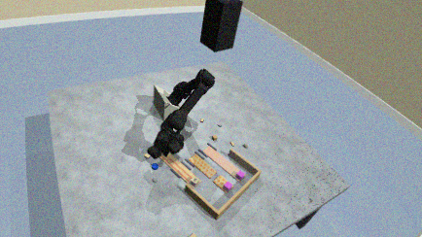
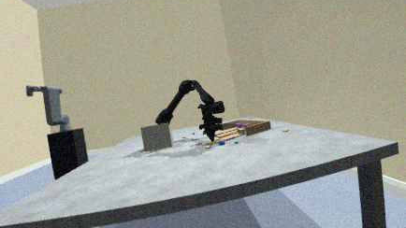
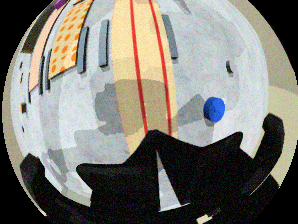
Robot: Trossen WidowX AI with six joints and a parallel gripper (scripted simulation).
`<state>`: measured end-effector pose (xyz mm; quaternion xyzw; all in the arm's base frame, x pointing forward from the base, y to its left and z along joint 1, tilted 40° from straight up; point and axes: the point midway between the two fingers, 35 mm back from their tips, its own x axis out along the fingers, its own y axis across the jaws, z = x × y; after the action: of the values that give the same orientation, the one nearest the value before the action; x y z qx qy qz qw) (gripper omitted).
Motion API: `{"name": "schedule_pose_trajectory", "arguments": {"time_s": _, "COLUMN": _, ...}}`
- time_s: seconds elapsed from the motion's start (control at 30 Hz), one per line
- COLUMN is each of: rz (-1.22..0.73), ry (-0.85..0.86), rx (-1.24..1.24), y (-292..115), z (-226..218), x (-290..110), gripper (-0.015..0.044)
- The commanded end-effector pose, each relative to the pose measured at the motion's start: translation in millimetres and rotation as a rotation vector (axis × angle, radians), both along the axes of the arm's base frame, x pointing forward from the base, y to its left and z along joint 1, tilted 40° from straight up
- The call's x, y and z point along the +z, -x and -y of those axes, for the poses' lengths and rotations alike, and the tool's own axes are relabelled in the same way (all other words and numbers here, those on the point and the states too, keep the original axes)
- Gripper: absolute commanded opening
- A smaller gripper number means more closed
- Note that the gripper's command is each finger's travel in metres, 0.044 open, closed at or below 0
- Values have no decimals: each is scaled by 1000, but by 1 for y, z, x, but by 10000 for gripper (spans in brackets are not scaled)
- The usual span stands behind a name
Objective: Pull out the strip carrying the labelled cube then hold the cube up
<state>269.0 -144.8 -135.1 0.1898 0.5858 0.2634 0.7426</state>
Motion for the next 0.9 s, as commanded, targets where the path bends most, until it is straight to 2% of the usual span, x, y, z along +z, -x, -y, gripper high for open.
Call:
{"name": "schedule_pose_trajectory", "arguments": {"time_s": 0.0, "rz": -31, "ry": -7, "rx": 13, "y": 15, "z": -6, "x": -6, "gripper": 0}}
{"name": "schedule_pose_trajectory", "arguments": {"time_s": 0.87, "rz": -33, "ry": -6, "rx": 13, "y": 53, "z": -4, "x": -15, "gripper": 0}}
